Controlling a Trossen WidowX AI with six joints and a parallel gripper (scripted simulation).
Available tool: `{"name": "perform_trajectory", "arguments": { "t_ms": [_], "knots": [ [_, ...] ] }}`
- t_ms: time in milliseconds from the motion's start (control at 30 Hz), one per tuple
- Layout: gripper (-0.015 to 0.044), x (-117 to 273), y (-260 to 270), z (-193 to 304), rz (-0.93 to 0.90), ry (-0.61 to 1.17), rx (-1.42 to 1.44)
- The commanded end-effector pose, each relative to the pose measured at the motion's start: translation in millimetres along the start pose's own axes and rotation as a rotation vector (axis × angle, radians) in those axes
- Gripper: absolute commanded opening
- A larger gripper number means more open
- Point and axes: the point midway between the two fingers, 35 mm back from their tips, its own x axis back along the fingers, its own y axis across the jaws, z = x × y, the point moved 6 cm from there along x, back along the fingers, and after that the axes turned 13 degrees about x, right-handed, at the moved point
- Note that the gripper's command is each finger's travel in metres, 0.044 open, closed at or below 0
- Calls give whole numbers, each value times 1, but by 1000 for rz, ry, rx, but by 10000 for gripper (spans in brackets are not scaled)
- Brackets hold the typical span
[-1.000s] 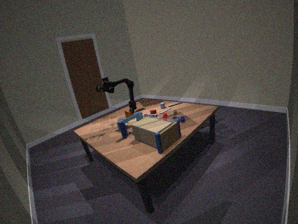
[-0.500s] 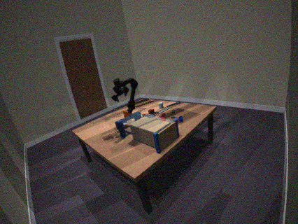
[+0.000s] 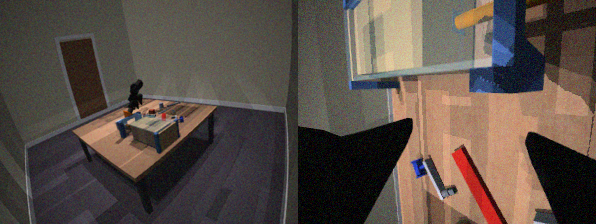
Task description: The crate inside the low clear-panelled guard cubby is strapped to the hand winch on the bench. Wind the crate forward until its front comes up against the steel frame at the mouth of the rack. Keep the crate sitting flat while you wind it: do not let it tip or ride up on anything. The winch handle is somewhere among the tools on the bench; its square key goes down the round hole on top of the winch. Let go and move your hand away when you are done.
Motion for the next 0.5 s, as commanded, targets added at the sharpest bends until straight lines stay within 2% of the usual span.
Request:
{"name": "perform_trajectory", "arguments": {
  "t_ms": [0,233,467],
  "knots": [
    [440,-25,-15,60,183,80,-299],
    [440,-41,-40,128,428,75,-635],
    [440,-44,-74,186,670,-46,-933]
  ]
}}
